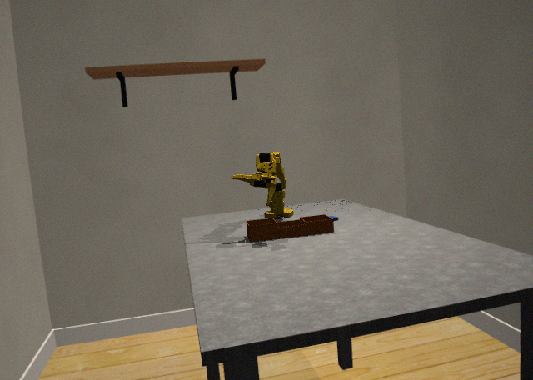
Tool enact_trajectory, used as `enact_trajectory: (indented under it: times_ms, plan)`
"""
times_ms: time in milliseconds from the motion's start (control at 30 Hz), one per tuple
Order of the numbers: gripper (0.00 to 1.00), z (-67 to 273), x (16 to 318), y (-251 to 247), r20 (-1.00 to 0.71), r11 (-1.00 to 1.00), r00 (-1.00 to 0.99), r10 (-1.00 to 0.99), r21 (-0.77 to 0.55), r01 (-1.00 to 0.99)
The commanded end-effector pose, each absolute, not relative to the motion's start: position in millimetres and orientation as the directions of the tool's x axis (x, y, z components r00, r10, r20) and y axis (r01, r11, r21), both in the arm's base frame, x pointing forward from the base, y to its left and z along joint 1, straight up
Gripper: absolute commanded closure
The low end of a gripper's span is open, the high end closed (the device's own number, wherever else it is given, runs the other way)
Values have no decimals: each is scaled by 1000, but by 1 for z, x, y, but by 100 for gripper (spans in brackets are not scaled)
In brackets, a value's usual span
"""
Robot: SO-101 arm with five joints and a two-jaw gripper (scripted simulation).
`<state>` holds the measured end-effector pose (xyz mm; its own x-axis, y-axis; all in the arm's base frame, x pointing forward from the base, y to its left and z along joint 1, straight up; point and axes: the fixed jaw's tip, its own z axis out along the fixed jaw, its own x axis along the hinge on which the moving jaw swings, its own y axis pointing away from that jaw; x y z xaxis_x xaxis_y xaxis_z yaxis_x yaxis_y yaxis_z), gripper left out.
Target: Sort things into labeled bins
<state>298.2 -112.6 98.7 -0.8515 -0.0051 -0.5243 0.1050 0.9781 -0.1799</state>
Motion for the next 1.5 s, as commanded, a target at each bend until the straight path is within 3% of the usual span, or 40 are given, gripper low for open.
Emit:
enact_trajectory:
  times_ms: [0,1167,1467]
  plan:
    - [0,113,301,-116,-569,973,-822,-16,-198,118]
    - [0,113,301,-116,-570,973,-822,-16,-197,118]
    - [0,109,305,-92,-593,982,-805,7,-149,118]
